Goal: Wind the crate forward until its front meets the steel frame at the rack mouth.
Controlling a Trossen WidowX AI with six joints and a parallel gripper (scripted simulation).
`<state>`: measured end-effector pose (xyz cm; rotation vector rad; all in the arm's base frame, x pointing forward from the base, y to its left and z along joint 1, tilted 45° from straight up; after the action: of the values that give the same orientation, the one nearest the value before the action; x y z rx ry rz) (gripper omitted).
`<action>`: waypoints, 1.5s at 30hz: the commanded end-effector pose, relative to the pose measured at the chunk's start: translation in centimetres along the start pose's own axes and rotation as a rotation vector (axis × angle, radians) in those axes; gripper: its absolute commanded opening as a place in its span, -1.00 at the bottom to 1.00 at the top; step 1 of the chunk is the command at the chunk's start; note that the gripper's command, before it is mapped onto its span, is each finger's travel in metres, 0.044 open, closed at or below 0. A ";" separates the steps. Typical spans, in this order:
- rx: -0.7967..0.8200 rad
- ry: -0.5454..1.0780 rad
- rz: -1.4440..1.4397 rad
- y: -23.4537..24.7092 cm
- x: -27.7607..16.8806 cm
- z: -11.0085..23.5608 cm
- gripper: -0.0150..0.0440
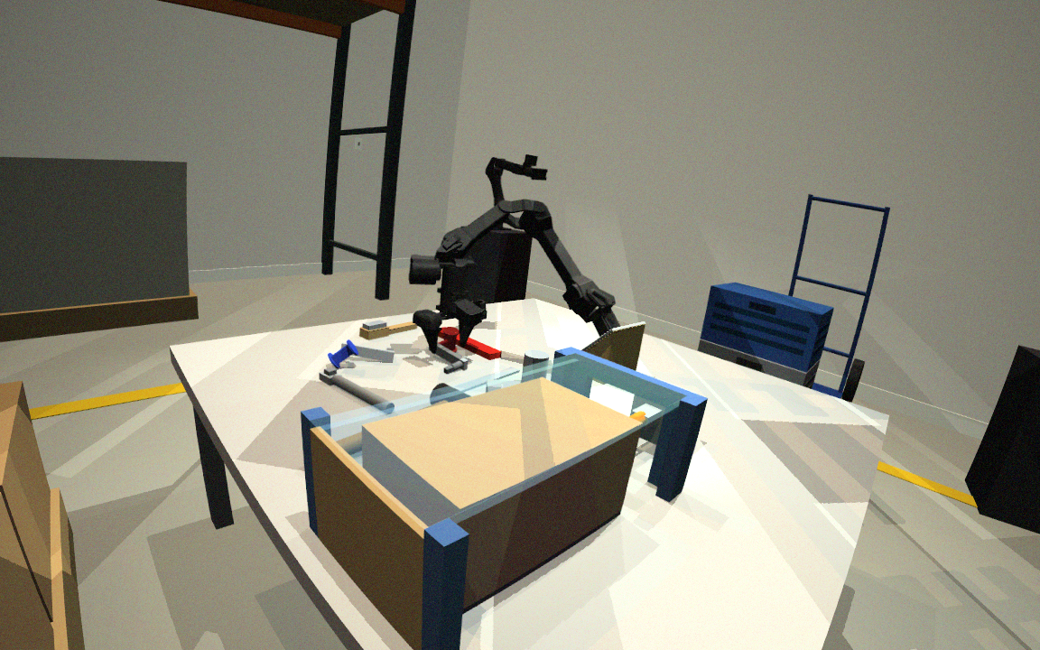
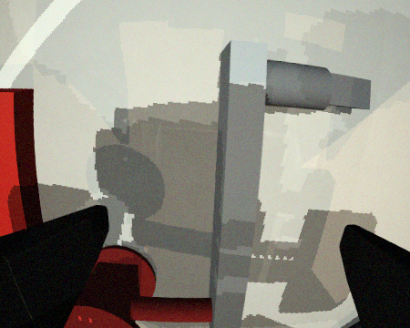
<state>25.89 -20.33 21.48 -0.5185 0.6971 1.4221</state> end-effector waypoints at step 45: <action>0.000 0.002 0.001 -0.1 -0.1 -2.1 0.39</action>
<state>25.75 -21.92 20.01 -0.5191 0.6992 1.4239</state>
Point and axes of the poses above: the point midway between the two fingers, 35 mm back from their tips, its own z axis back along the fingers, its own y axis across the jaws, x = y × z, the point moved 8 cm from there along z, back along the fingers, and after that the axes turned 4 degrees about z, right-handed, at the moved point
